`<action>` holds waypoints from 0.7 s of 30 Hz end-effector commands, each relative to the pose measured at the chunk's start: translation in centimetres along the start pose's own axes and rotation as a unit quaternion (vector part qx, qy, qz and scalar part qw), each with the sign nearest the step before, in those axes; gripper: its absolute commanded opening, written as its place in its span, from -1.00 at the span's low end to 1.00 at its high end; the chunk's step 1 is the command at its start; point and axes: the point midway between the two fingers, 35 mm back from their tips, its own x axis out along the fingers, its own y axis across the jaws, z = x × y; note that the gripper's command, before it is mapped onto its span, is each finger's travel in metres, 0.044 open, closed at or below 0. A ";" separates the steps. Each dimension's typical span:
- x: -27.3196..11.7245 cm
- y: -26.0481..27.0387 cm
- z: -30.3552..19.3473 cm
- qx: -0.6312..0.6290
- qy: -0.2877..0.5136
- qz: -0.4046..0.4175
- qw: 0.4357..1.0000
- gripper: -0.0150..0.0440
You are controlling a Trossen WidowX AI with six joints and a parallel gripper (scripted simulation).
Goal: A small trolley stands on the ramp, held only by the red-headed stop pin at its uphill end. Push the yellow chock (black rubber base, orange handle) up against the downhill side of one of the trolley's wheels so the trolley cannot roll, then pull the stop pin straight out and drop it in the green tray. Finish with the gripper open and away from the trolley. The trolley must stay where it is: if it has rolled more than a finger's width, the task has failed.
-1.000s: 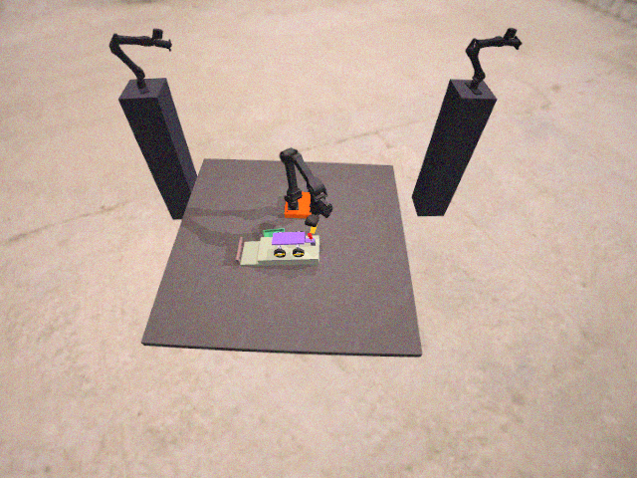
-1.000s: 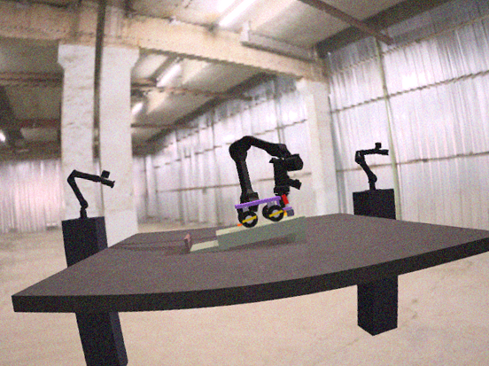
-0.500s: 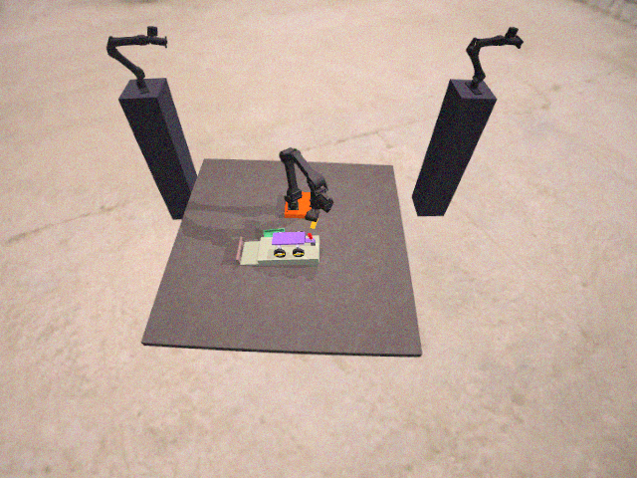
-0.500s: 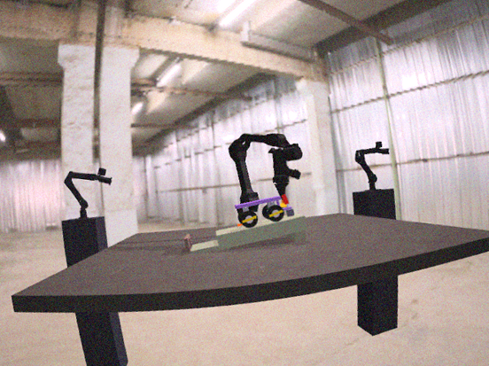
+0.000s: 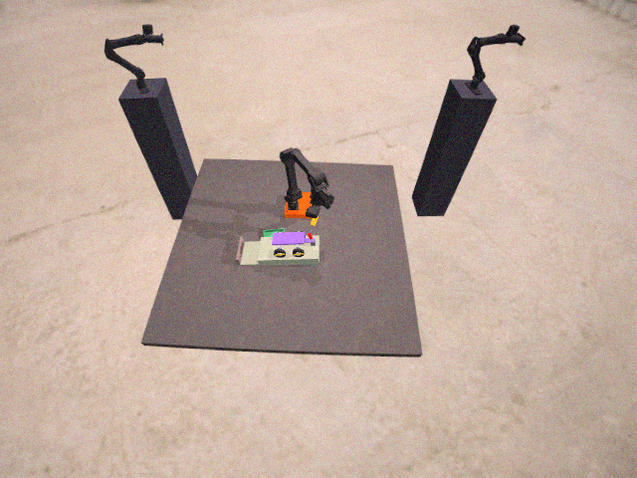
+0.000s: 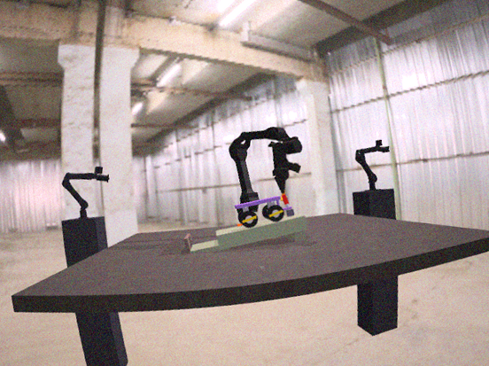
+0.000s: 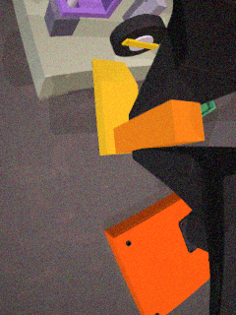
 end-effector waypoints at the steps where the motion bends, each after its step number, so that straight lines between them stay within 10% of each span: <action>1: -0.2 0.0 0.1 0.035 -0.002 0.001 0.999 -0.49; 21: -0.2 0.0 0.1 0.369 -0.001 0.002 0.929 -0.49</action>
